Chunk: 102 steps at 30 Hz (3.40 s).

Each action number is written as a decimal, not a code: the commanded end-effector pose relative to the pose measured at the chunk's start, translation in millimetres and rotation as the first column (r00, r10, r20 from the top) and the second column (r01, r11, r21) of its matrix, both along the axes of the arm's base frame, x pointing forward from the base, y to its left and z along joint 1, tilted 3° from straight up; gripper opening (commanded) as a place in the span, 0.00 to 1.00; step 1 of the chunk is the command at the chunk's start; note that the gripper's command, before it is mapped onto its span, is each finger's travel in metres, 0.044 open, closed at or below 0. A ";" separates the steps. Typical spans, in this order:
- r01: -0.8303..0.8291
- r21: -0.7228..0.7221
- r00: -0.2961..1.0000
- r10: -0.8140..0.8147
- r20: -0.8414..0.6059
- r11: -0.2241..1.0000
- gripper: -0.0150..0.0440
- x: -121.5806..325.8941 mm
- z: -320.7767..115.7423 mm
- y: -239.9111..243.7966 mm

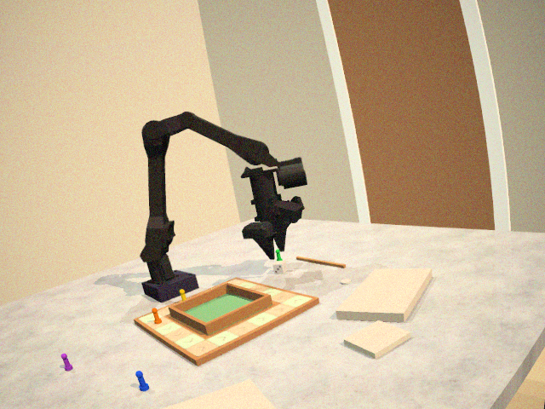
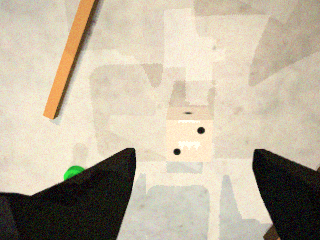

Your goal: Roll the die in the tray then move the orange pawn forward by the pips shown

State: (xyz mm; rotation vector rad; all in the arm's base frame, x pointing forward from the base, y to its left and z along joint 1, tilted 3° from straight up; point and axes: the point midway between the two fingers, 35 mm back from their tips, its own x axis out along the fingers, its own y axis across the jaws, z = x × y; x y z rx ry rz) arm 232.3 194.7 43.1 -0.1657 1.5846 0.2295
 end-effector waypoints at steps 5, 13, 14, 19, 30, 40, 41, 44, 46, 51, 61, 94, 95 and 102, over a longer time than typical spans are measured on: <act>0.002 0.000 1.000 -0.002 -0.006 1.000 0.72 -1.2 -12.7 1.2; 0.002 0.000 1.000 -0.002 -0.006 1.000 0.72 -1.4 -25.6 1.9; 0.002 0.000 1.000 -0.002 -0.006 1.000 0.72 -1.5 -27.2 2.0; 0.002 0.000 1.000 -0.002 -0.006 1.000 0.72 -1.8 -34.9 2.2; 0.002 0.000 1.000 -0.002 -0.006 1.000 0.42 -1.9 -35.9 2.2; 0.002 0.000 1.000 -0.002 -0.006 1.000 0.25 2.5 -18.5 5.4; 0.002 0.000 1.000 -0.002 -0.005 1.000 0.25 3.6 -13.3 6.2; 0.002 0.000 1.000 -0.002 -0.005 1.000 0.25 6.5 2.4 8.1; 0.002 0.000 1.000 -0.002 -0.005 1.000 0.25 7.9 13.0 9.0; 0.002 0.000 1.000 -0.002 -0.005 1.000 0.25 10.0 40.2 10.0; 0.002 0.000 1.000 -0.002 -0.005 1.000 0.25 8.4 87.1 7.6; 0.262 -0.016 0.965 -0.262 0.000 0.965 0.25 56.9 61.5 -131.8; 0.272 -0.016 0.962 -0.272 0.000 0.962 0.25 57.2 60.7 -136.9; 0.335 -0.019 0.942 -0.335 0.000 0.942 0.25 57.0 54.6 -172.2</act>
